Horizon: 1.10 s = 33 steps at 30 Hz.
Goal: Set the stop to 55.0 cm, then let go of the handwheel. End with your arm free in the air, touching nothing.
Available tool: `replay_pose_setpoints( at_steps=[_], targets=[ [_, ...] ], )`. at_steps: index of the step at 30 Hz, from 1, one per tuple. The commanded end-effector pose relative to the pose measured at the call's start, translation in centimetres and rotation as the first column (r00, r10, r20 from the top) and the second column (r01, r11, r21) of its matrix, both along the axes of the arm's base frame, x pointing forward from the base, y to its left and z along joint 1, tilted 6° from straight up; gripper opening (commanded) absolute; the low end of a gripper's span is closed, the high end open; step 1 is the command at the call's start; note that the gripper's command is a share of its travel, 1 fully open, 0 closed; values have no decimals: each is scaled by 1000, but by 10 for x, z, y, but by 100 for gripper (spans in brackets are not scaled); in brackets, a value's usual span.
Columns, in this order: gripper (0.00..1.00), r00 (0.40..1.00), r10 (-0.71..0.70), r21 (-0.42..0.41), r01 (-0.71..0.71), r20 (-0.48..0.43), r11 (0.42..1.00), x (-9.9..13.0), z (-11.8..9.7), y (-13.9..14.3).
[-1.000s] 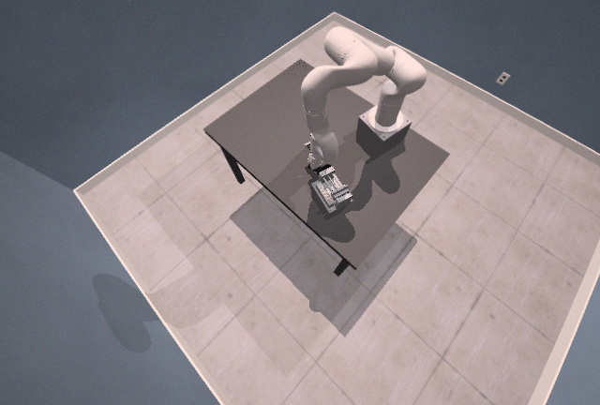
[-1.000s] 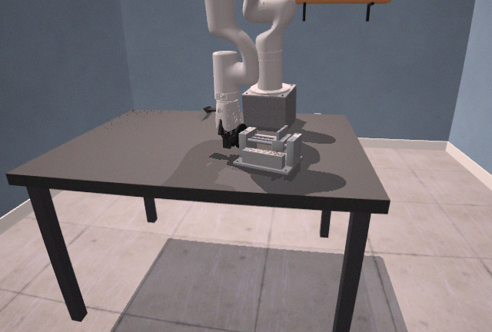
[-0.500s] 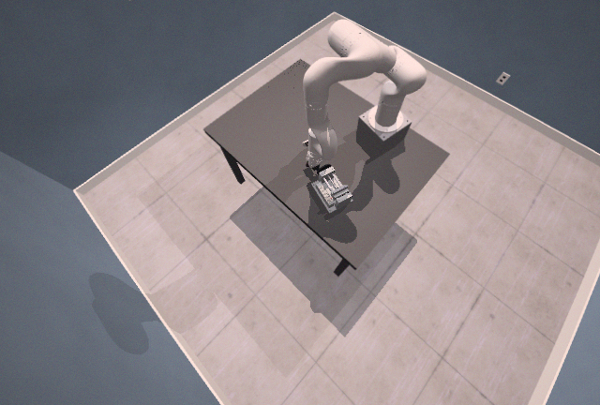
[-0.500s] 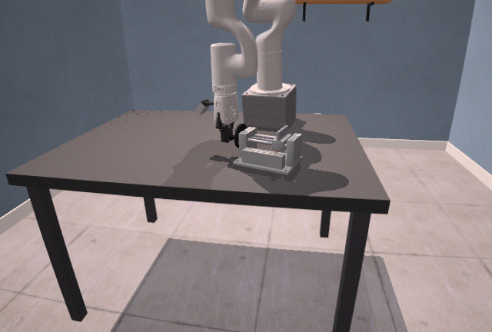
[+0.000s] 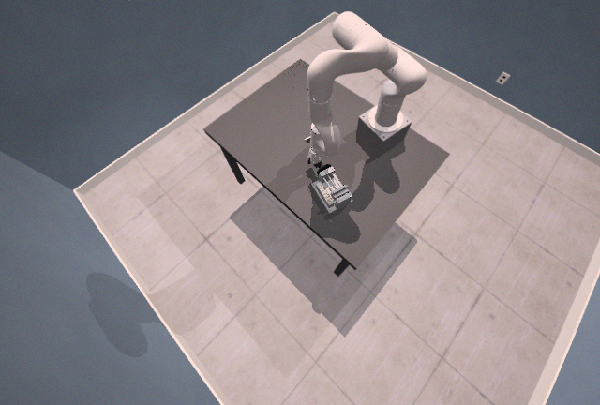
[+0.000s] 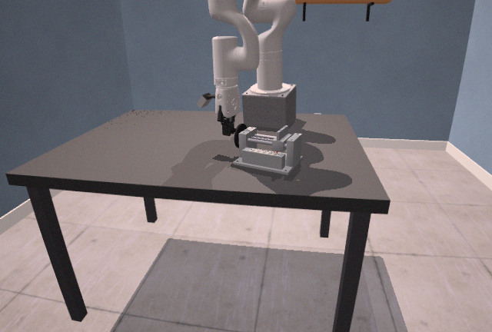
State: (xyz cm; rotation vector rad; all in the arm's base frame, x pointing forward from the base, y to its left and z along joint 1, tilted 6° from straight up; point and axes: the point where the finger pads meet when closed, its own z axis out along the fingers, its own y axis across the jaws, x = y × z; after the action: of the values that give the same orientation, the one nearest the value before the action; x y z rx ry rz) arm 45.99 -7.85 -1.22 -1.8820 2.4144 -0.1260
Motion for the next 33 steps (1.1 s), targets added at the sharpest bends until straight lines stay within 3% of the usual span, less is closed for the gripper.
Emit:
replay_pose_setpoints(
  at_steps=[1, 17, 33],
  targets=[
    [6, 1000, 0, 1, 0, -2, 1000, -7, 3, 2],
    [6, 1000, 0, 1, 0, -2, 1000, -32, 1, 8],
    [6, 1000, 0, 1, 0, -2, 1000, -46, -21, 12]
  ],
)
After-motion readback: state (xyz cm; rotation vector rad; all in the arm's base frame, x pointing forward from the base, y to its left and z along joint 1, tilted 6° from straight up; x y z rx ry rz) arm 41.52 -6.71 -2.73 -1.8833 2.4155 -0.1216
